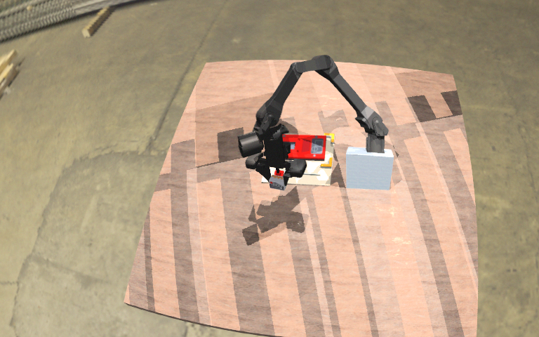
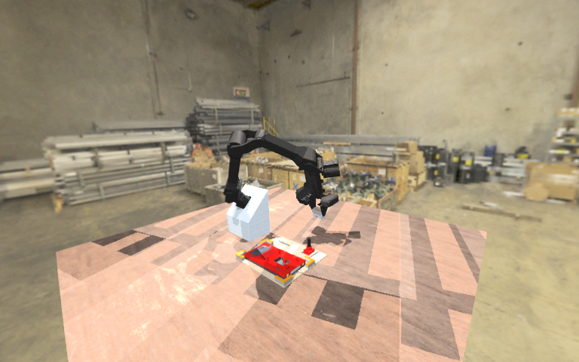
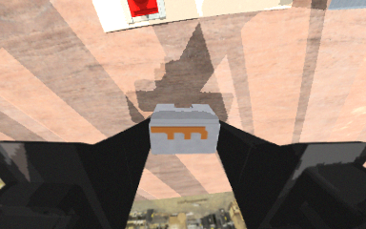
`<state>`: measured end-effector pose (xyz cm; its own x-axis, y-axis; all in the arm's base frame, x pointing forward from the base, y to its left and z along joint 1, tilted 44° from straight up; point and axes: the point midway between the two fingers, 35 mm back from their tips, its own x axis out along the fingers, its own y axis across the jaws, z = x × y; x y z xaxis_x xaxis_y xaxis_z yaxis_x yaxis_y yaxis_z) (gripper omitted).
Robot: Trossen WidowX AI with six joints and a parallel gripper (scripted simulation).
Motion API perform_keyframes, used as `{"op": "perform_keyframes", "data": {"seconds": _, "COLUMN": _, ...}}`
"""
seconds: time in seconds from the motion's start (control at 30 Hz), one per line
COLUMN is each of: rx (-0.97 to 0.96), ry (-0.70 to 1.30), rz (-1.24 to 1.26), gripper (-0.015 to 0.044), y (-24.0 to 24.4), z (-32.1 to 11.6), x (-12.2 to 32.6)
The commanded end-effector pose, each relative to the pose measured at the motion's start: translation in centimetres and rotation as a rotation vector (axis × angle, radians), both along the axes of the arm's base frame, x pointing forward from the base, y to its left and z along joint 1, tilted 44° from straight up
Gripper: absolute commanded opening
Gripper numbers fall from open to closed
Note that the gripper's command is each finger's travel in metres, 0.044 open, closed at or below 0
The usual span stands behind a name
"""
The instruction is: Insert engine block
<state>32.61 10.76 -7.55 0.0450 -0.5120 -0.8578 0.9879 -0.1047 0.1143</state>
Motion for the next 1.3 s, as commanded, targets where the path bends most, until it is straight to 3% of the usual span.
{"op": "perform_keyframes", "data": {"seconds": 0.0, "rx": 0.119, "ry": -0.009, "rz": 0.012, "gripper": 0.0000, "y": -0.4, "z": 0.2, "x": 0.0}}
{"op": "perform_keyframes", "data": {"seconds": 0.4, "rx": 0.495, "ry": -0.059, "rz": 0.072, "gripper": 0.0000, "y": -1.6, "z": 0.7, "x": -0.1}}
{"op": "perform_keyframes", "data": {"seconds": 1.27, "rx": 0.635, "ry": -0.073, "rz": 0.090, "gripper": 0.0000, "y": -5.0, "z": -2.0, "x": -0.1}}
